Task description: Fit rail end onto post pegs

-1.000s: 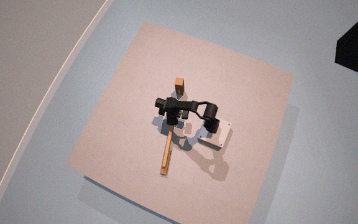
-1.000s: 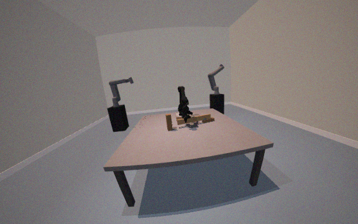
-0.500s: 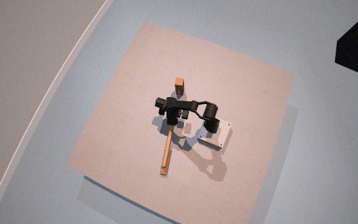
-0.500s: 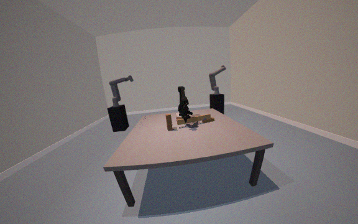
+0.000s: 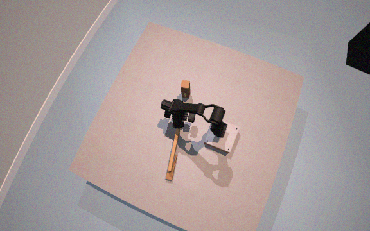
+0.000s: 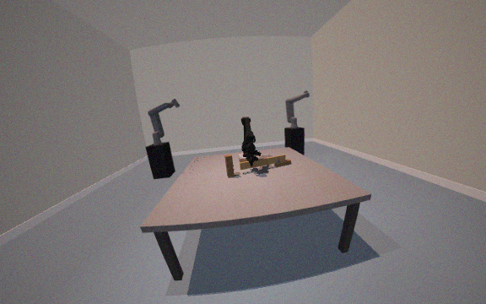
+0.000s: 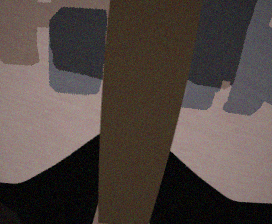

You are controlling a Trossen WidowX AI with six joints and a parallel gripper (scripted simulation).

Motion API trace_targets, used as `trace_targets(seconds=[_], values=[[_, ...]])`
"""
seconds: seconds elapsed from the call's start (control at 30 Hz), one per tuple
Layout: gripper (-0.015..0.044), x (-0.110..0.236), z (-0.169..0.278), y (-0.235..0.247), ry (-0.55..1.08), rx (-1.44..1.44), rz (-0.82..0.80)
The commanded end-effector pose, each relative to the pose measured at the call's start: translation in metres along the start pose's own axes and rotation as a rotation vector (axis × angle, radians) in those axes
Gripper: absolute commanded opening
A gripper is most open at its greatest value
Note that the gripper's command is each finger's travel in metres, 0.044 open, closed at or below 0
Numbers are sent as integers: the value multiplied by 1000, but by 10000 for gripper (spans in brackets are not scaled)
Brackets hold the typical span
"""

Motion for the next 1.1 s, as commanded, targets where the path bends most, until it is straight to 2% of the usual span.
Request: trace_targets(seconds=[0.0, 1.07], values=[[0, 1, 1, -2, -2, 4, 2], [0, 2, 10, -6, -1, 4, 3]])
Point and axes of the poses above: the point midway between the two fingers, 35 mm back from their tips, its own x axis back along the fingers, its own y axis across the jaws, z = x × y, the point moved 2 cm from there along x, back along the fingers, and after that the axes turned 12 degrees about -x, right-handed, at the moved point
